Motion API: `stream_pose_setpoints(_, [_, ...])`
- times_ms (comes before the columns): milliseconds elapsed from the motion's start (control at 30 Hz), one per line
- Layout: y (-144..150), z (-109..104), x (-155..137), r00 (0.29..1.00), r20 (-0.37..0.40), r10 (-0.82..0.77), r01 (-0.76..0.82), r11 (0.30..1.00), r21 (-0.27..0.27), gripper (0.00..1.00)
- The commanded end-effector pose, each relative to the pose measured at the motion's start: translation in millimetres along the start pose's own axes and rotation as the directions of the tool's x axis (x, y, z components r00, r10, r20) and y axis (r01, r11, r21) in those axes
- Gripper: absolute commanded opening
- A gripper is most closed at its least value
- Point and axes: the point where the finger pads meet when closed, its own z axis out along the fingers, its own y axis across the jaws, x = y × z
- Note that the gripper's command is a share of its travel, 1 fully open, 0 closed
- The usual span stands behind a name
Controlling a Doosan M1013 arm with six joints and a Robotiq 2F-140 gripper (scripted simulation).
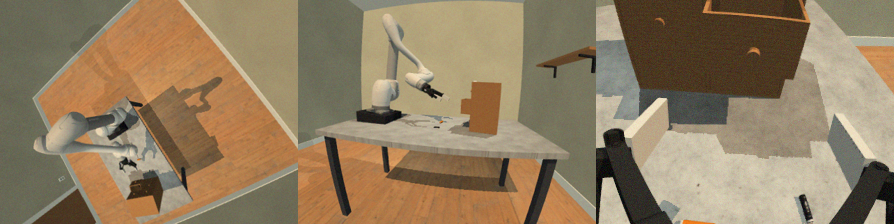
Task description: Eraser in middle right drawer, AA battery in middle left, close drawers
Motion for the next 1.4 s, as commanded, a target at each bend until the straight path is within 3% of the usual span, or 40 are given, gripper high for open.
stream_pose_setpoints(0, [6.4,2.6,-4.3,0.994,-0.104,0.016,-0.01,0.999,0.052,1.0])
stream_pose_setpoints(300, [6.3,2.8,-4.4,0.994,-0.107,0.016,-0.01,0.999,0.053,1.0])
stream_pose_setpoints(333, [6.3,2.8,-4.4,0.994,-0.107,0.016,-0.01,0.999,0.053,0.0])
stream_pose_setpoints(1367, [5.9,11.1,-3.0,0.994,-0.107,0.016,-0.01,0.999,0.053,0.0])
